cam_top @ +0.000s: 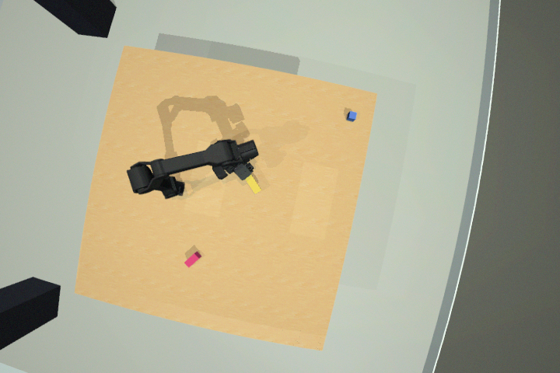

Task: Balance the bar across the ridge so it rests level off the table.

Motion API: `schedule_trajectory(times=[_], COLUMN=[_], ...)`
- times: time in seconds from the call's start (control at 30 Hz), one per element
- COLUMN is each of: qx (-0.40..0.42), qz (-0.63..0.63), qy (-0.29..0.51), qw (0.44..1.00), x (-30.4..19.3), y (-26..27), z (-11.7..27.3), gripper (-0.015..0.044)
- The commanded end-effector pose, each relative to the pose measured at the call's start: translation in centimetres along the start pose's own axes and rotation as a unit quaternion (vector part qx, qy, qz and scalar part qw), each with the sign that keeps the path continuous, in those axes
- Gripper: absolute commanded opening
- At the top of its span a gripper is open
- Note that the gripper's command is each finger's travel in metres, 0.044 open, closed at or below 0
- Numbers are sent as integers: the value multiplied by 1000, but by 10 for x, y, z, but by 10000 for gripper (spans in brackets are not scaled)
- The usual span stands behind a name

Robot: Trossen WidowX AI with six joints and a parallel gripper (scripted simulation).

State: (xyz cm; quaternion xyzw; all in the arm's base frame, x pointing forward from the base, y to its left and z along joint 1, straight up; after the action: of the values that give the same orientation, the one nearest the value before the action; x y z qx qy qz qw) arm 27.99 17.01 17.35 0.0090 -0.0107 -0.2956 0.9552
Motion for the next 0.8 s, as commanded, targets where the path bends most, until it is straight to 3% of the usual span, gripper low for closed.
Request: schedule_trajectory(times=[0.0,0.77], qx=[1,1], qz=[0,0], qy=[2,2], qw=[1000,1000], x=[0,-1], y=[0,0], z=[-1,-3], gripper=[0,0])
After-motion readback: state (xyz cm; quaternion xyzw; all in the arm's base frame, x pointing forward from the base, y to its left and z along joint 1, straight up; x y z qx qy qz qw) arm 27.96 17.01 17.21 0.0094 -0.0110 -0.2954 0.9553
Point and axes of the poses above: the point midway between the two fingers, 35 mm back from their tips, its own z axis back along the fingers, its own y axis across the jaws, x = y × z, the point moved 8 cm from there along z, back along the fingers, and after that the axes turned 10 degrees about z, right-handed, at the moved point
